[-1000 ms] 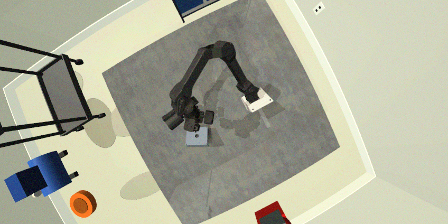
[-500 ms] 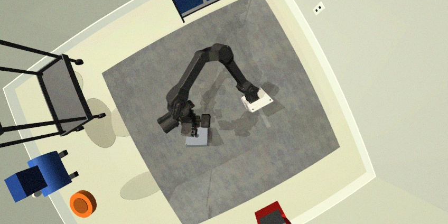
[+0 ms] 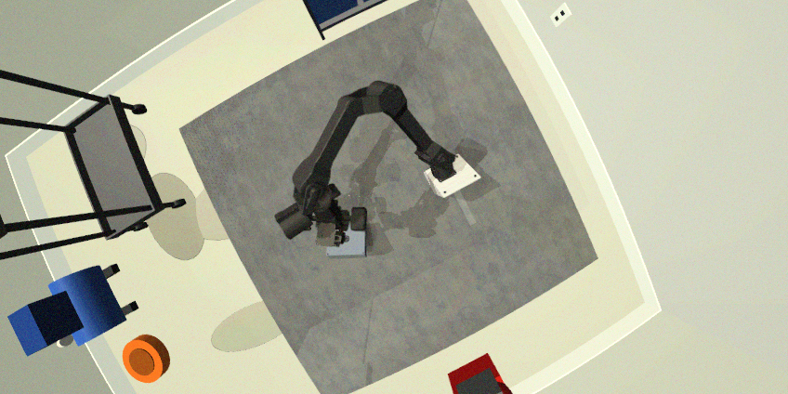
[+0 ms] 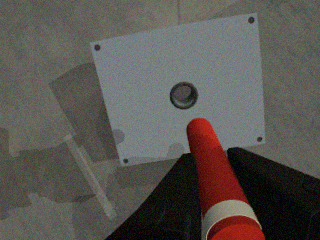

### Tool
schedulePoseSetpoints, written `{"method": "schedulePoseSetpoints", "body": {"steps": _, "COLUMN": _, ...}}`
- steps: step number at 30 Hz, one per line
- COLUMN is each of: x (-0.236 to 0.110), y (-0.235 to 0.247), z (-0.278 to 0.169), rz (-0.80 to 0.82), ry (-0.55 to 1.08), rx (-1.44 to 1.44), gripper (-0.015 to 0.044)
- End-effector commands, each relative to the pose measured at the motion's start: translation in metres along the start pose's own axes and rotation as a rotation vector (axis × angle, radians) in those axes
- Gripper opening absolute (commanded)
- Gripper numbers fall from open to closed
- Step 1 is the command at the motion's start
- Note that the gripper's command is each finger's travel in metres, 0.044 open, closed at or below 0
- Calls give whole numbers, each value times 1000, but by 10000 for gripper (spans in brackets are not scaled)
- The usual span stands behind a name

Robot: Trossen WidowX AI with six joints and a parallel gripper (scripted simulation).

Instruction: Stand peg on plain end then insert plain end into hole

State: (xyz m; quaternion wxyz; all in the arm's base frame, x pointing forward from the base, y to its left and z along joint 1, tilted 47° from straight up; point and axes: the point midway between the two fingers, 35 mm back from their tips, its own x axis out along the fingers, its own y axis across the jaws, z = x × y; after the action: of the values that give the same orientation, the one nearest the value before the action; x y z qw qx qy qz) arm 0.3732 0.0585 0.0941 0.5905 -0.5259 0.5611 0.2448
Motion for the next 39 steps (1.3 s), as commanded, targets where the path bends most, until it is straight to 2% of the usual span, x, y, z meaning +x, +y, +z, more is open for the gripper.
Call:
{"method": "schedulePoseSetpoints", "body": {"steps": 1, "x": 14, "y": 3, "z": 0, "rz": 13, "ry": -1, "rx": -12, "gripper": 0}}
{"method": "schedulePoseSetpoints", "body": {"steps": 11, "x": 38, "y": 2, "z": 2, "rz": 11, "ry": -10, "rx": -23, "gripper": 0}}
{"method": "schedulePoseSetpoints", "body": {"steps": 39, "x": 58, "y": 1, "z": 3, "rz": 10, "ry": -11, "rx": -13, "gripper": 0}}
